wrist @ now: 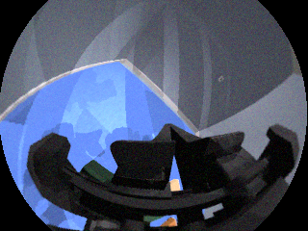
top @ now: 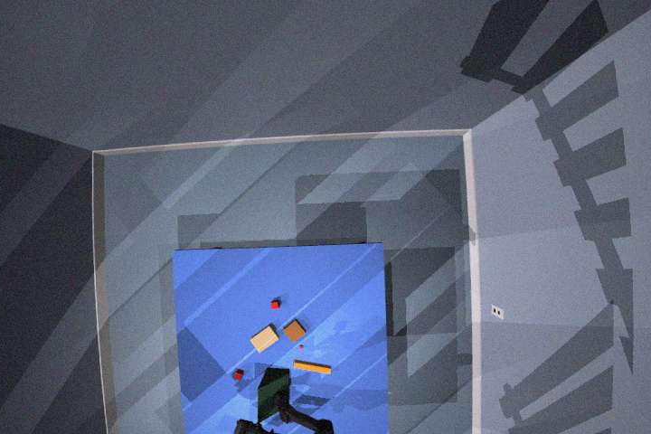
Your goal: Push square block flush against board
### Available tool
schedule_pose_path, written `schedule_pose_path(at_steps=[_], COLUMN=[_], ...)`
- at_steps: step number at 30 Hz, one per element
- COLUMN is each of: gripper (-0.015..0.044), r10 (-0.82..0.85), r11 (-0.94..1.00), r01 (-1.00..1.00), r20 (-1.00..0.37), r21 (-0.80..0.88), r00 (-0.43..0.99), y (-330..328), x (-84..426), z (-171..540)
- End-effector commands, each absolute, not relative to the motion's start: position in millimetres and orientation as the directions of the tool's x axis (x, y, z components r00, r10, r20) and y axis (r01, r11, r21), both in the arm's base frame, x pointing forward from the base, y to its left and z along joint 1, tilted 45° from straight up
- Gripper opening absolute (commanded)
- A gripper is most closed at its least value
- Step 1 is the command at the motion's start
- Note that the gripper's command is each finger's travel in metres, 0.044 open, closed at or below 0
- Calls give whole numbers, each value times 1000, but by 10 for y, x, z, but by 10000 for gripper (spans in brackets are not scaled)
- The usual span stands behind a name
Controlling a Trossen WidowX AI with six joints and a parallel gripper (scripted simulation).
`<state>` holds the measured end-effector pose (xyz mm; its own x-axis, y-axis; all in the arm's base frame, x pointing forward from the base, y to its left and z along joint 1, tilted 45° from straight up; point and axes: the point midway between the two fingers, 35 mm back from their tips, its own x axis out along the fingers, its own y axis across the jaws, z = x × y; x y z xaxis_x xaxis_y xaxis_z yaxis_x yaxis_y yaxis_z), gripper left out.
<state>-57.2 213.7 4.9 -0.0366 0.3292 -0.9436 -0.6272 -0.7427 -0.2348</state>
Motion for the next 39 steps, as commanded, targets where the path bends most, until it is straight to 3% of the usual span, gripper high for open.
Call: schedule_pose_path(at_steps=[1, 17, 39], gripper=[0, 0, 0], r10=[306, 112, -346], r11=[-673, -322, 134], r01=[-695, -897, -906], r20=[-951, -953, -876], r21=[-251, -301, -400], r00=[47, 280, 336], y=[2183, 2014, 890], x=[-292, 867, 2074], z=[43, 82, 266])
